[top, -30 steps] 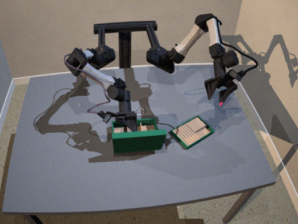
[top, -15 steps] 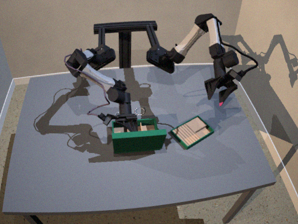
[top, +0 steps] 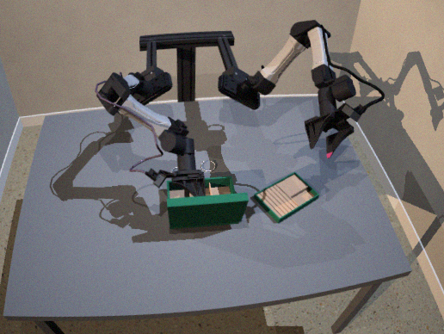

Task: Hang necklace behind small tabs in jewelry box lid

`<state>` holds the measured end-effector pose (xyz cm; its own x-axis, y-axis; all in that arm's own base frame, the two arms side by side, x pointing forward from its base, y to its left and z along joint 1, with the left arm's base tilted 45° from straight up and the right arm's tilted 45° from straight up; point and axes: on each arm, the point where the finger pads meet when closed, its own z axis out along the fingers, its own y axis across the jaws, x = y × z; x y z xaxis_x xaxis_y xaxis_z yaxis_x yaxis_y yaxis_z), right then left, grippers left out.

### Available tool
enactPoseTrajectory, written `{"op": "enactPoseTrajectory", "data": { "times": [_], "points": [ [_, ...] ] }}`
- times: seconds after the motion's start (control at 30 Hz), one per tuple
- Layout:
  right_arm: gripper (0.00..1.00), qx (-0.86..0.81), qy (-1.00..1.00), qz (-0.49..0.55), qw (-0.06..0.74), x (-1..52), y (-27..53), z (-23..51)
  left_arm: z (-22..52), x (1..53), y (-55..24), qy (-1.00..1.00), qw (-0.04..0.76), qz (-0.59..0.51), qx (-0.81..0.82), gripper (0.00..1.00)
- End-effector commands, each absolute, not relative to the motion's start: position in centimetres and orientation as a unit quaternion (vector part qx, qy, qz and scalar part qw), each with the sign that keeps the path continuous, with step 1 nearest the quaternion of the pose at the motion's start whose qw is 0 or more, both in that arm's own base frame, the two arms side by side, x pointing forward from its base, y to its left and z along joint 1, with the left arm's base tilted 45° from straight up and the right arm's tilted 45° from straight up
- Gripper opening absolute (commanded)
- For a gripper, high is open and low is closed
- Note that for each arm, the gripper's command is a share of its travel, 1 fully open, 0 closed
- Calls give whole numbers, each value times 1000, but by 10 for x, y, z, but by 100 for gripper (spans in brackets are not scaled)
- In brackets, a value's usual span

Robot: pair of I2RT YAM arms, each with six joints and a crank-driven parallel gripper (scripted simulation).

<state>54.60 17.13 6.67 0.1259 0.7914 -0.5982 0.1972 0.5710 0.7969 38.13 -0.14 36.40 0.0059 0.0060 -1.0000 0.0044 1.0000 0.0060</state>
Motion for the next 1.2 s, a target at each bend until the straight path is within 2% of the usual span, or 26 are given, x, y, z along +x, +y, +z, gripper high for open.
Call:
{"op": "enactPoseTrajectory", "data": {
  "times": [0.0, 1.07, 1.1, 1.17],
  "points": [
    [10, 389, 599, 270, 646, 546, 192, 100, 397, 375, -3, 675, 738, -4, 7, 100],
    [10, 392, 602, 260, 645, 541, 189, 93, 397, 375, -3, 675, 738, -4, 7, 100],
    [4, 392, 604, 258, 644, 541, 187, 91, 397, 375, -3, 675, 738, -4, 7, 100],
    [4, 392, 603, 261, 644, 541, 189, 92, 397, 375, -3, 675, 738, -4, 7, 100]
  ]
}}
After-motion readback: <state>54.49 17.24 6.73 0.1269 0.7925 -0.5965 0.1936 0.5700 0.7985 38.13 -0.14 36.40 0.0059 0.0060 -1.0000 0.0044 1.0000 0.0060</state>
